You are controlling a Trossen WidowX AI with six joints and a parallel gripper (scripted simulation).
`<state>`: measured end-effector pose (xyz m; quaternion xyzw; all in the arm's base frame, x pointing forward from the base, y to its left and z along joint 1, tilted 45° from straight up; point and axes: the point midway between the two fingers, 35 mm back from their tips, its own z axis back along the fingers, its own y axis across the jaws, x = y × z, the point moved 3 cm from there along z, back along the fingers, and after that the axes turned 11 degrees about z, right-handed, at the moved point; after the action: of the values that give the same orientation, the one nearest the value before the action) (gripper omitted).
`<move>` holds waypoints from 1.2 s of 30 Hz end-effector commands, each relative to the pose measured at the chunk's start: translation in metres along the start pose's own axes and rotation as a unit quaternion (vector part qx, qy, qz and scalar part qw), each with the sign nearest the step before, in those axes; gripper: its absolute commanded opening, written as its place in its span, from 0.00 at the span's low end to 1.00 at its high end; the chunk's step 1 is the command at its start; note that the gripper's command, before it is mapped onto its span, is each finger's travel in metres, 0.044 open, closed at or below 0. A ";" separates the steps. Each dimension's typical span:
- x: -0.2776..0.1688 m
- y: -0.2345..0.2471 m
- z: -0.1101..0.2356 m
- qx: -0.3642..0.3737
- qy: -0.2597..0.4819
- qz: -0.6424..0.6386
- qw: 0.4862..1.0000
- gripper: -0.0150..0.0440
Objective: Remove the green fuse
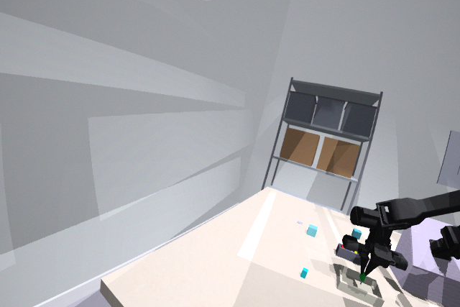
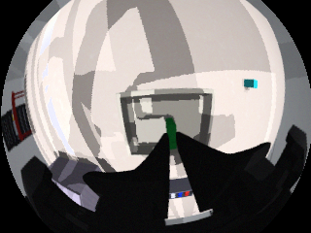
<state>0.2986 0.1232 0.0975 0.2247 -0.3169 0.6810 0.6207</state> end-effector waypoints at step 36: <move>-0.004 0.001 0.037 0.001 0.008 -0.007 1.000 0.81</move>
<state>0.2952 0.0943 0.1207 0.2223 -0.3097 0.6788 0.6276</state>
